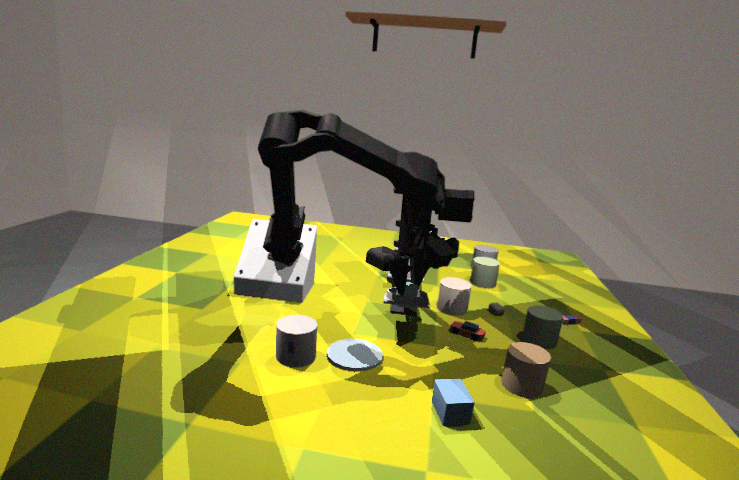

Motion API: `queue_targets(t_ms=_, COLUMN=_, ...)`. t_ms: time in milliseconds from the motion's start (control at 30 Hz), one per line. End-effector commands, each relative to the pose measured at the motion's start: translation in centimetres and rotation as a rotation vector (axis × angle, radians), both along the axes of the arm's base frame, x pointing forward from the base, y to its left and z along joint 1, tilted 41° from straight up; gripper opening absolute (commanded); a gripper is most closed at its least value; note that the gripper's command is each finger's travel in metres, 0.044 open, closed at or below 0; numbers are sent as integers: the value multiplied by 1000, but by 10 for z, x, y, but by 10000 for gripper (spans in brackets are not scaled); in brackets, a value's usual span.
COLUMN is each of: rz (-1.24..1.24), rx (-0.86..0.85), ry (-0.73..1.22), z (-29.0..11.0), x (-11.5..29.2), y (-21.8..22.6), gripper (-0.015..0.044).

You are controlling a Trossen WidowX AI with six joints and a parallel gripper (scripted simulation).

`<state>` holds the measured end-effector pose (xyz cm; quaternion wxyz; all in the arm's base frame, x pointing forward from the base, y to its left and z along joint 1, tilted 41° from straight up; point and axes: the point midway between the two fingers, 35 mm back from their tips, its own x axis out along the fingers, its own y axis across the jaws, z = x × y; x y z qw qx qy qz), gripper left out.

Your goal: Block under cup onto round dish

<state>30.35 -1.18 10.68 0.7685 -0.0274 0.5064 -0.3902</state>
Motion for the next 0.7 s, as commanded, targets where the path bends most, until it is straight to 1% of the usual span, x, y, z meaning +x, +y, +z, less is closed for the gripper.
queue_targets(t_ms=0, rz=4, rx=-7, ry=9, z=-2, x=-1, y=-1, gripper=82)
queue_targets(t_ms=100, rz=4, rx=-6, ry=9, z=4, x=-1, y=4, gripper=3)
queue_targets(t_ms=667, rz=4, rx=-4, ry=12, z=68, x=-18, y=58, gripper=0)
